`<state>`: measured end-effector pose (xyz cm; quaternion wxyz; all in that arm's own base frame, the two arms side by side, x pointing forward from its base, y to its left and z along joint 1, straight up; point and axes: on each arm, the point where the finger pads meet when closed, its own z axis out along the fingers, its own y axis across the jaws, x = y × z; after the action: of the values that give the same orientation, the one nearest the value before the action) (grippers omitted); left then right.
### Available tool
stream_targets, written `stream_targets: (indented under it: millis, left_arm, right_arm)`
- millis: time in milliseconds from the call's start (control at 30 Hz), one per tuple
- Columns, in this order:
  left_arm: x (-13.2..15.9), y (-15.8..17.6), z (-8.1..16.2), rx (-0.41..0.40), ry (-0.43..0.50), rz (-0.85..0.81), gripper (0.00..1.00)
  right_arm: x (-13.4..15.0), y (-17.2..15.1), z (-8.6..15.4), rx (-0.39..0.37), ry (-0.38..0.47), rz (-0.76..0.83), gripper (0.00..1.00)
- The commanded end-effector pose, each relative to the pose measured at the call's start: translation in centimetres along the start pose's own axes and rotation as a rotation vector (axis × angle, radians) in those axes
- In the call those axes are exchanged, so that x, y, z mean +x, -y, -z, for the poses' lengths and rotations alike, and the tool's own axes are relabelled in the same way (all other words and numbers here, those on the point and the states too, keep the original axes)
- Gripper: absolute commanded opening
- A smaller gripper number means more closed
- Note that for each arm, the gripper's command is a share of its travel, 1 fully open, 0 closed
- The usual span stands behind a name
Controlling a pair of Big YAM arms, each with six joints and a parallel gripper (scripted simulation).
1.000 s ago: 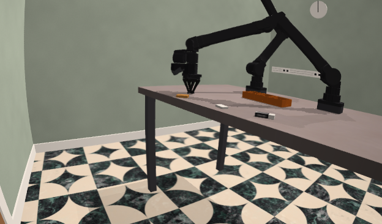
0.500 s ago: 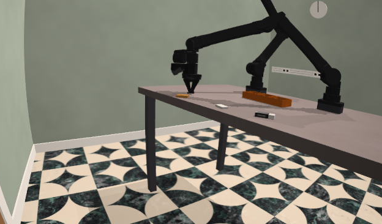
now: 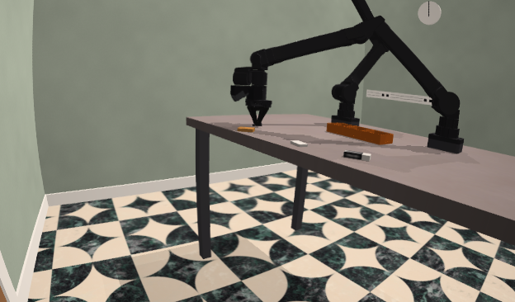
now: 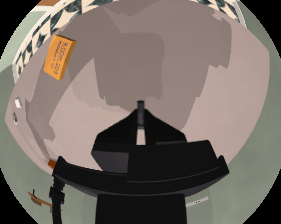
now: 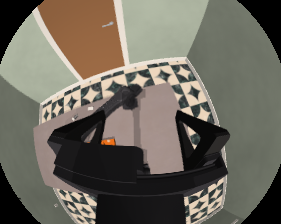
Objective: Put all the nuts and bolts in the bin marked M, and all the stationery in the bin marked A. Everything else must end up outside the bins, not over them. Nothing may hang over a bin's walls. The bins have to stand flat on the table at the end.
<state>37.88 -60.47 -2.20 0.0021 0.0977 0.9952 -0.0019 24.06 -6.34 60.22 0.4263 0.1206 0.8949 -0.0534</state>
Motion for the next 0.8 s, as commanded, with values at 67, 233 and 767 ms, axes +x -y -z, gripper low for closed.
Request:
stream_targets:
  millis: [67,233,767]
  left_arm:
    - [-0.5,-0.5,-1.5,-0.006,-0.009,0.002,0.1]
    - [-1.9,1.1,5.7,0.059,0.053,0.001,0.1]
    - [-1.5,0.8,9.7,0.052,0.047,0.0,0.1]
  right_arm:
    - [0.3,0.2,0.5,0.002,-0.001,0.007,1.0]
    - [0.3,0.2,0.5,0.002,-0.001,0.007,1.0]
    - [0.3,0.2,0.5,0.002,-0.001,0.007,1.0]
